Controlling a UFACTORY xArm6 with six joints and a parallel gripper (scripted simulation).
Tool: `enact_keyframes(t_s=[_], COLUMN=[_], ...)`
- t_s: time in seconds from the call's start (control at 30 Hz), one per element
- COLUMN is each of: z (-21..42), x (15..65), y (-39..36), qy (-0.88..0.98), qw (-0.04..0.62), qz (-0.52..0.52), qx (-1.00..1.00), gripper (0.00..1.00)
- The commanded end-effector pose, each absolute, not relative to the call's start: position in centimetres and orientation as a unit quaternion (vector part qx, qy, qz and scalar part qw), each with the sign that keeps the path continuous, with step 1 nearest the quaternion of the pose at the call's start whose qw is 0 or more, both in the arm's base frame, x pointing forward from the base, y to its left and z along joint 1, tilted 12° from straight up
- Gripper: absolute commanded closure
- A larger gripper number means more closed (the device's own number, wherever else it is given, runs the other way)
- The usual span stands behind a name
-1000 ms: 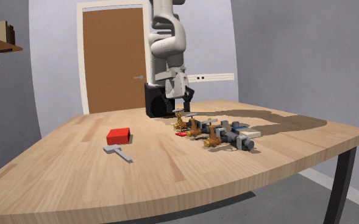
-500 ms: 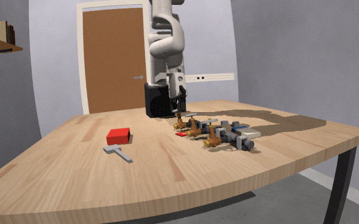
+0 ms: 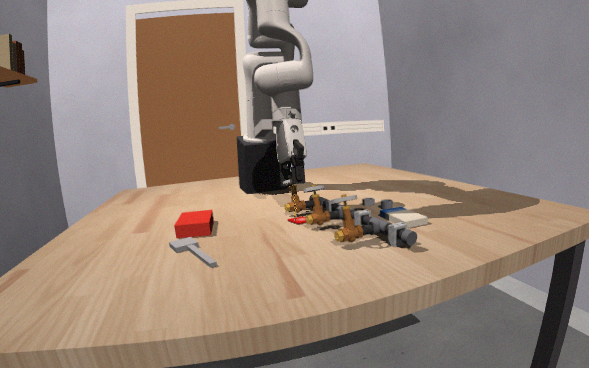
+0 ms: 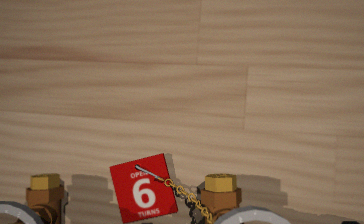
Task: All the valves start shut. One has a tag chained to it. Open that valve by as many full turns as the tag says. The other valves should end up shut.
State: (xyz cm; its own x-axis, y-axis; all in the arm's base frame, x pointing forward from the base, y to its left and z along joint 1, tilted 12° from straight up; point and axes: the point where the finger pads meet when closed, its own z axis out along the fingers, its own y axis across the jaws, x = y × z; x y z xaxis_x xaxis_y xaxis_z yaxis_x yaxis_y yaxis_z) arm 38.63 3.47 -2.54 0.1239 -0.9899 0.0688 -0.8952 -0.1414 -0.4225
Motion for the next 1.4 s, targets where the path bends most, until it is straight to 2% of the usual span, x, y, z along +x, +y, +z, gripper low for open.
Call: enact_keyframes(t_s=[0.0, 1.03, 1.07, 1.37], z=[-2.51, -2.51, -2.51, -2.51], x=[38.65, 38.65, 38.65, 38.65], y=[3.44, 3.44, 3.44, 3.44], qy=[0.631, 0.631, 0.631, 0.631], qw=[0.19, 0.19, 0.19, 0.19], qz=[-0.162, -0.162, -0.162, -0.162], qx=[-0.735, -0.735, -0.735, -0.735], gripper=[0.0, 0.0, 1.0, 1.0])
